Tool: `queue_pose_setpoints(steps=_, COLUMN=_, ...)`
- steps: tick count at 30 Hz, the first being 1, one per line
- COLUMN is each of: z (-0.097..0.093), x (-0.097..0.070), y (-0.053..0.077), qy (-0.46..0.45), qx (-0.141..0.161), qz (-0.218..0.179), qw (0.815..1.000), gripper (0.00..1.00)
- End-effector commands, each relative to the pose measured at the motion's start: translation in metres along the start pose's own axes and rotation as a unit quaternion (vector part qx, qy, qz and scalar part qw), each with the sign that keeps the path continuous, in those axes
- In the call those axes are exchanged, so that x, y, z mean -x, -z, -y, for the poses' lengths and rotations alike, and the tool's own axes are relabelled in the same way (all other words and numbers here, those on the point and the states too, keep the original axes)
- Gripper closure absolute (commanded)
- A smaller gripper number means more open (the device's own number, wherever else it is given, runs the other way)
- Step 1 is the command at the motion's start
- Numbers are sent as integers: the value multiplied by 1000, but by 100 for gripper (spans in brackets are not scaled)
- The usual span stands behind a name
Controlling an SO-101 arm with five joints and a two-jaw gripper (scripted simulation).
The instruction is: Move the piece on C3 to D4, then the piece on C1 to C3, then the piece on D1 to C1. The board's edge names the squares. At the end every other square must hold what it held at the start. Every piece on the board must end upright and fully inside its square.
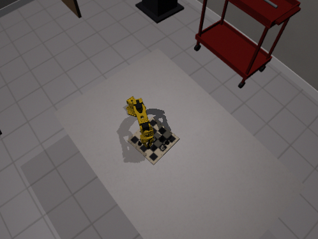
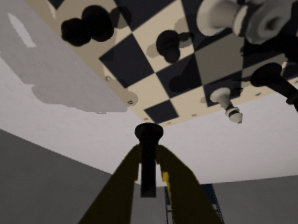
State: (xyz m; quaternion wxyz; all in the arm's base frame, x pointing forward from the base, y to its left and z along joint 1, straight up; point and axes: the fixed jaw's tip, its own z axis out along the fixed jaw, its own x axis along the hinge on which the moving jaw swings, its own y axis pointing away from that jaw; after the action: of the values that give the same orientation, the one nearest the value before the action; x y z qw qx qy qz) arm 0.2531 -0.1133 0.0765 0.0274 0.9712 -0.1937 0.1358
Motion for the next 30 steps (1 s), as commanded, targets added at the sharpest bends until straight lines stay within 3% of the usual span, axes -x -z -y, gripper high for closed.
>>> queue_pose_setpoints(steps=1, z=3, x=-3, y=6, qy=1, qx=-2, qz=-7, qw=1000, gripper=100)
queue_pose_setpoints(steps=10, z=2, x=0, y=6, qy=-2, qx=-1, qz=-7, qw=1000, gripper=100)
queue_pose_setpoints(steps=21, z=-18, x=27, y=13, qy=-41, qx=10, qz=-6, qw=999, gripper=100)
queue_pose_setpoints(steps=30, z=-19, x=28, y=13, qy=-42, qx=10, qz=-5, qw=999, gripper=100)
